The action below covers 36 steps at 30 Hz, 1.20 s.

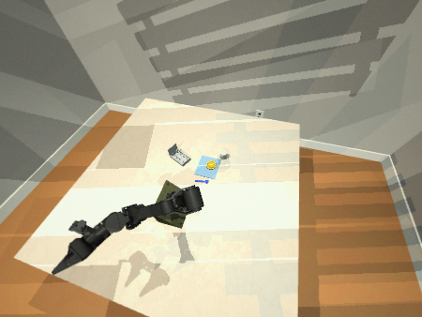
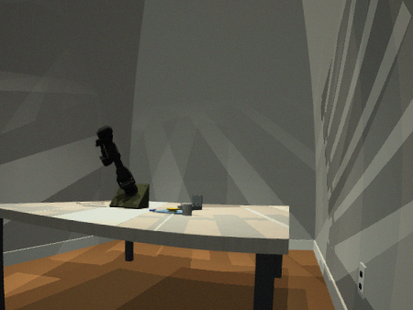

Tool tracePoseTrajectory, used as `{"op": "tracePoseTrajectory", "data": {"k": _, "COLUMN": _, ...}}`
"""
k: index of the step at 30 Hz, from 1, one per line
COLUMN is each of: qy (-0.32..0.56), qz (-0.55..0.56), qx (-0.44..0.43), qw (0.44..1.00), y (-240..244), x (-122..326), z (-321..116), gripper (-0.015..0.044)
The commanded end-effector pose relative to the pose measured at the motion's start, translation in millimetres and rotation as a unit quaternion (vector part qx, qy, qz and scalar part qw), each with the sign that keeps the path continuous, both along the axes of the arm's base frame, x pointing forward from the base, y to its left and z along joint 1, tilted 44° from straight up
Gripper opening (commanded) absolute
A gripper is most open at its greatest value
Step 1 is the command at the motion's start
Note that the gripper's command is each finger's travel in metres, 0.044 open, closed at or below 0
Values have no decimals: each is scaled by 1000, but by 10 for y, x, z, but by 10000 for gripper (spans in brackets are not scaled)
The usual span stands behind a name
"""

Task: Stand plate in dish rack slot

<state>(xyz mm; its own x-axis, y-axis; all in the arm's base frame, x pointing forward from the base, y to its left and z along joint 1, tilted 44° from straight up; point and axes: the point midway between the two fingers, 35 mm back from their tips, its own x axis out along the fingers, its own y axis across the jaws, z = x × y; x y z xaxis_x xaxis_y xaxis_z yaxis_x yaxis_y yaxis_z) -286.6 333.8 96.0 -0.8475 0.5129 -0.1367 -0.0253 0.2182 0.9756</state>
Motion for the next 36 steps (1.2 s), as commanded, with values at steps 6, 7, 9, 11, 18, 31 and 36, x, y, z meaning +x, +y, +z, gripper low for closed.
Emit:
{"op": "tracePoseTrajectory", "data": {"k": 6, "qy": -38, "qz": -69, "qx": 4, "qw": 997, "y": 349, "x": 385, "z": -71, "gripper": 400}}
{"op": "tracePoseTrajectory", "data": {"k": 7, "qy": -46, "qz": -84, "qx": 4, "qw": 995, "y": 419, "x": 477, "z": -86, "gripper": 400}}
{"op": "tracePoseTrajectory", "data": {"k": 9, "qy": -64, "qz": -114, "qx": 4, "qw": 991, "y": 550, "x": 667, "z": -117, "gripper": 400}}
{"op": "tracePoseTrajectory", "data": {"k": 11, "qy": -82, "qz": -143, "qx": 3, "qw": 986, "y": 671, "x": 868, "z": -149, "gripper": 400}}
{"op": "tracePoseTrajectory", "data": {"k": 18, "qy": -149, "qz": -239, "qx": -8, "qw": 959, "y": 994, "x": 1630, "z": -255, "gripper": 400}}
{"op": "tracePoseTrajectory", "data": {"k": 31, "qy": -269, "qz": -402, "qx": -54, "qw": 874, "y": 1148, "x": 3167, "z": -394, "gripper": 400}}
{"op": "tracePoseTrajectory", "data": {"k": 36, "qy": -316, "qz": -445, "qx": -91, "qw": 833, "y": 1034, "x": 3756, "z": -464, "gripper": 400}}
